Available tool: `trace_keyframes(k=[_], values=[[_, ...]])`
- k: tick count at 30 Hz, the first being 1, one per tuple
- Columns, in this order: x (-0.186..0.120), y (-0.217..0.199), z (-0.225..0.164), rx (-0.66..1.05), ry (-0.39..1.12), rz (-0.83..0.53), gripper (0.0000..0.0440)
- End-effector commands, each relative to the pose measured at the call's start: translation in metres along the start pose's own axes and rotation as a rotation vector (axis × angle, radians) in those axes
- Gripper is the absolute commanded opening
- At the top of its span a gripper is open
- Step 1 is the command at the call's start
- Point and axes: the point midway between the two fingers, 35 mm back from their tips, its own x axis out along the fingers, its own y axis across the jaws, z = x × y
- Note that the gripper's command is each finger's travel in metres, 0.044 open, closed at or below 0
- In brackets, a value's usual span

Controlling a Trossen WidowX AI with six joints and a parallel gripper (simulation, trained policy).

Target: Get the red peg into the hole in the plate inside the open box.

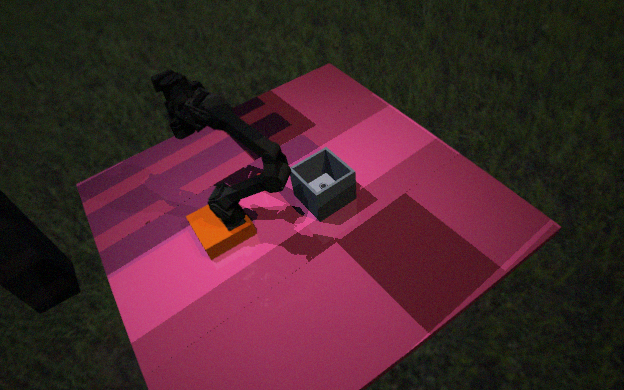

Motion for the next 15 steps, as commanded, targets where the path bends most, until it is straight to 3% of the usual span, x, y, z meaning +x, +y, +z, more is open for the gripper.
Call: trace_keyframes(k=[1,2,15], values=[[0.001,-0.002,0.000,0.007,0.000,-0.010,0.0422],[0.002,-0.004,-0.001,0.015,0.000,-0.021,0.0440],[0.039,-0.046,0.027,0.207,-0.228,-0.243,0.0440]])
